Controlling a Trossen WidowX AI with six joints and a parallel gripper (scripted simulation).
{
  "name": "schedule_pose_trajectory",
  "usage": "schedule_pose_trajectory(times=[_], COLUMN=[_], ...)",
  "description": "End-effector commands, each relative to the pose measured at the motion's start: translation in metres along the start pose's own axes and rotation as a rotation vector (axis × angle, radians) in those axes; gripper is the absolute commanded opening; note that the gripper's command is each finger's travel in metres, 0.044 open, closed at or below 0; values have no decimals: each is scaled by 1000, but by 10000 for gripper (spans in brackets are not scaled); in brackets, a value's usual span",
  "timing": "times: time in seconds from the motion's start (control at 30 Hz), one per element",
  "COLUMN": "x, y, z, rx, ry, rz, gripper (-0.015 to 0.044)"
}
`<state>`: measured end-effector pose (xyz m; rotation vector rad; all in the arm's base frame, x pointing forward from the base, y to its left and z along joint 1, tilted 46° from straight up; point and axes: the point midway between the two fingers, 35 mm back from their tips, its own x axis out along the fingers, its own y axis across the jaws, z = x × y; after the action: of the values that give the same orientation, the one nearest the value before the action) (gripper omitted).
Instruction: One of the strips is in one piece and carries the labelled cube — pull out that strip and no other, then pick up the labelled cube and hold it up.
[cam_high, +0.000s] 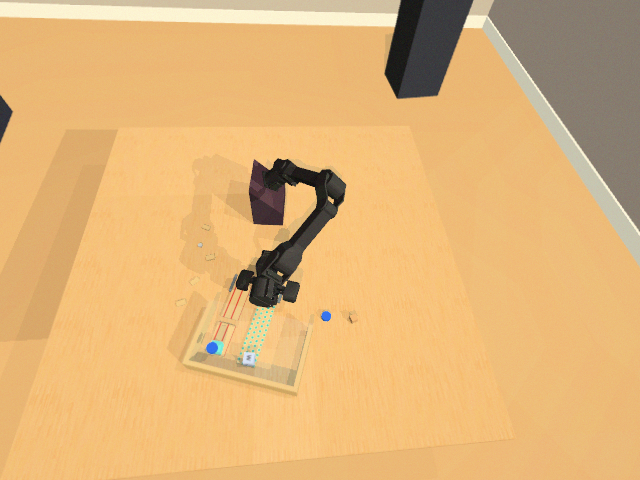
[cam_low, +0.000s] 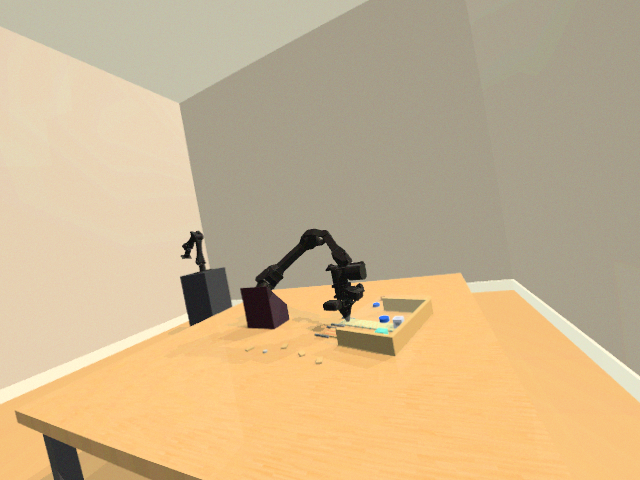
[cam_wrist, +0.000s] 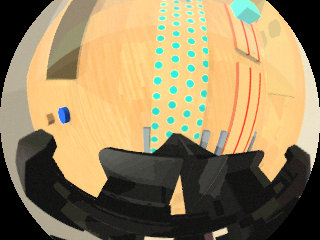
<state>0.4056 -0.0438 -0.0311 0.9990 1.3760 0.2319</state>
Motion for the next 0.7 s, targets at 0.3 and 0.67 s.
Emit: schedule_pose_trajectory(times=[0.3, 0.67], x=[6, 6], y=[0, 0], z=[-25, -42], rx=[8, 8], ry=[19, 20], rz=[1, 1], gripper=[0, 0])
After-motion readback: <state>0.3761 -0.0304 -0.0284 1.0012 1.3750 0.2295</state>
